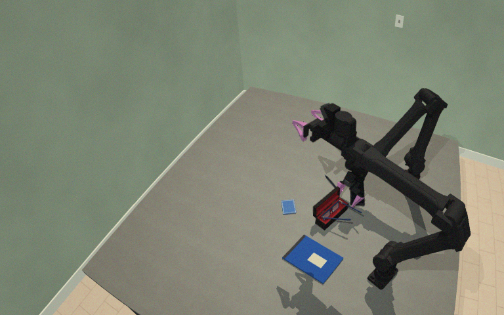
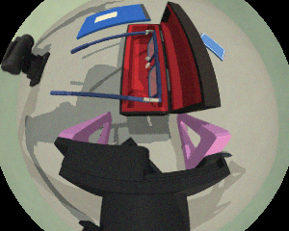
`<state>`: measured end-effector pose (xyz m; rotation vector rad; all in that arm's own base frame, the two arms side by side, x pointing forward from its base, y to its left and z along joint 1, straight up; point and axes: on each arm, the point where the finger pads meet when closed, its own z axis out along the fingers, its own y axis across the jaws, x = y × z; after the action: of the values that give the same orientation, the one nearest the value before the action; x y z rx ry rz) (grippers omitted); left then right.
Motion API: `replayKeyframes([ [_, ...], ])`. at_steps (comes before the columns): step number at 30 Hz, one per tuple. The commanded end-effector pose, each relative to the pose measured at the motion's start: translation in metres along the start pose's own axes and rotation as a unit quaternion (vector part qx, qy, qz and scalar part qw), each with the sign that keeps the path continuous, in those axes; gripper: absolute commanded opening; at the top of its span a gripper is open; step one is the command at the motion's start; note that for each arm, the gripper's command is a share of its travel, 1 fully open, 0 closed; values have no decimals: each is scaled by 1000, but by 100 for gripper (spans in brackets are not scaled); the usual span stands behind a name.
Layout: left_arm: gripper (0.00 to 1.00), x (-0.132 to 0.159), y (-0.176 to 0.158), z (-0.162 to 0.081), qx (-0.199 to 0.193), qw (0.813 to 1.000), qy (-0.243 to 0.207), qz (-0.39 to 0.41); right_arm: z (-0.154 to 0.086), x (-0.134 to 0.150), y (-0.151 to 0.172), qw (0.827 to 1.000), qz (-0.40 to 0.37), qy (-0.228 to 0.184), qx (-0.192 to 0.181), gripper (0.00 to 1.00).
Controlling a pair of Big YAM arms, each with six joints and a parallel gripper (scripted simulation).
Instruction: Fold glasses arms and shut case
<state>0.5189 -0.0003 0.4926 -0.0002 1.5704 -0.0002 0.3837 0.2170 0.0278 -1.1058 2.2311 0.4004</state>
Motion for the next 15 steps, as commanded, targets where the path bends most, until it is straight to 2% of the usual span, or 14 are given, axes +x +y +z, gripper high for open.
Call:
replayKeyframes([
  [1, 100, -29, 1, 5, -2, 1000, -28, 2, 6, -32, -10, 1000, -8, -26, 9, 96],
  [15, 100, -29, 1, 5, -2, 1000, -28, 2, 21, -32, -9, 1000, -8, -26, 8, 96],
])
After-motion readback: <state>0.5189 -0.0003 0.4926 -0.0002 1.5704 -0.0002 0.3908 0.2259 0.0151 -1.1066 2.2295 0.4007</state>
